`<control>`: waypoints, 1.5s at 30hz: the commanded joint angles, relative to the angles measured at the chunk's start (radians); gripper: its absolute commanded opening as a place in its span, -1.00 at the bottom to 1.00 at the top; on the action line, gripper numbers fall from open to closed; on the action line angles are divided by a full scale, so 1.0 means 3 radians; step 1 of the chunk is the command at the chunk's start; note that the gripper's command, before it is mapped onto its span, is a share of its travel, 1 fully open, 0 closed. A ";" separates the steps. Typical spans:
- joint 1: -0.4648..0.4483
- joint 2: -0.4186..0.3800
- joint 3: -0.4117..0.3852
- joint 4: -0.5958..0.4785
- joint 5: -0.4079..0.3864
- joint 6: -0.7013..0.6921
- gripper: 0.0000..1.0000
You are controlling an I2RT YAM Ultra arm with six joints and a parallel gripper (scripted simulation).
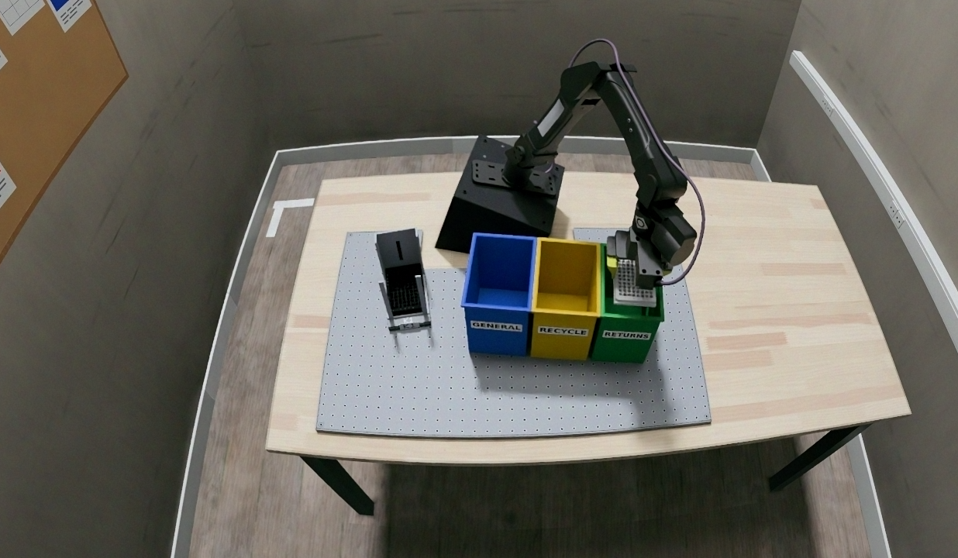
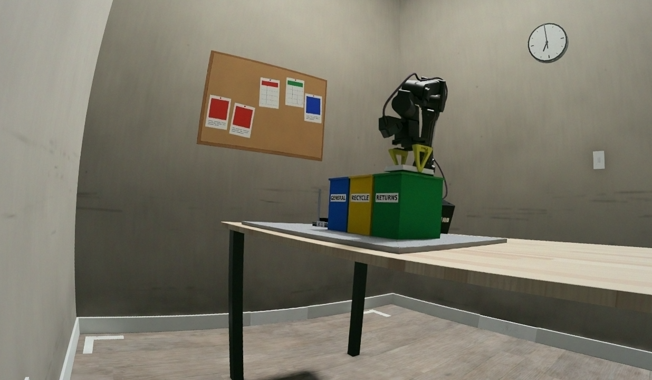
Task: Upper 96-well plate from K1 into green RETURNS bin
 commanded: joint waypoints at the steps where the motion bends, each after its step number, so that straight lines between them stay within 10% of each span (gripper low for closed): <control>1: 0.0026 -0.0105 -0.0087 0.0061 0.0045 0.0030 -1.00; 45: 0.0088 0.0055 -0.0338 0.0390 0.0058 0.0093 -1.00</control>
